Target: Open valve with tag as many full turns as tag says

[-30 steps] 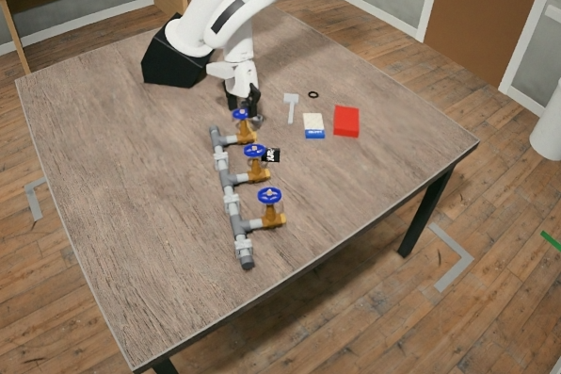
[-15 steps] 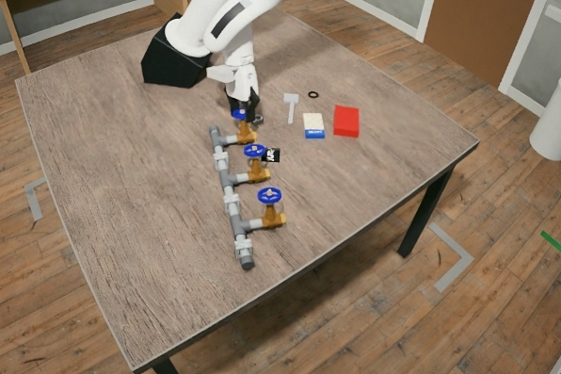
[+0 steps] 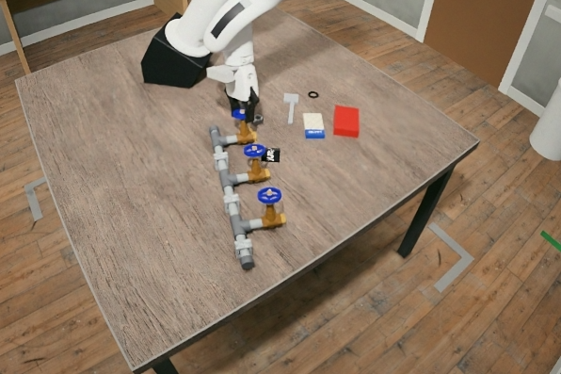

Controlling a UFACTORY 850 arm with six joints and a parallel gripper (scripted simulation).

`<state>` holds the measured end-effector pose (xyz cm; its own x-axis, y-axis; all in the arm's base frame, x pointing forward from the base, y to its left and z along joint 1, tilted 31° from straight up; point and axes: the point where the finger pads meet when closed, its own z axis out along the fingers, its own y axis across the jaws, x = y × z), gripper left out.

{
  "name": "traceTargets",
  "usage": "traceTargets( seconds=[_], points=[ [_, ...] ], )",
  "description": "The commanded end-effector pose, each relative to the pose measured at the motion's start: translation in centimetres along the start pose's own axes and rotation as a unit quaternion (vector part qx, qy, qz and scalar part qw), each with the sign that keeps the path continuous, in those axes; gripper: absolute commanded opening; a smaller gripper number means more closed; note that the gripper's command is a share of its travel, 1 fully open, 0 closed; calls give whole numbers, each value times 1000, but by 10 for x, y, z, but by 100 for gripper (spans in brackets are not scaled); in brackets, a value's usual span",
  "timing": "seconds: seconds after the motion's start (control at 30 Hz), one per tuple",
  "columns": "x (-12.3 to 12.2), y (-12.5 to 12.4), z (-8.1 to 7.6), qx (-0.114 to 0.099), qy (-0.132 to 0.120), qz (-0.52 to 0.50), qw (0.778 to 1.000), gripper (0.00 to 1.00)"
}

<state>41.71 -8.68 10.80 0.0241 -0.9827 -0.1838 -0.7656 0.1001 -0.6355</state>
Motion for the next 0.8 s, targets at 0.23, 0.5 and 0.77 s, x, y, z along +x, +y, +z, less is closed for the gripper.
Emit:
traceTargets(
  seconds=[0.23, 0.5, 0.77],
  points=[
    [0, 0, 0, 0, 0, -2, 1000, 0],
    [0, 0, 0, 0, 0, -23, 1000, 0],
    [0, 0, 0, 0, 0, -113, 994, 0]
  ],
)
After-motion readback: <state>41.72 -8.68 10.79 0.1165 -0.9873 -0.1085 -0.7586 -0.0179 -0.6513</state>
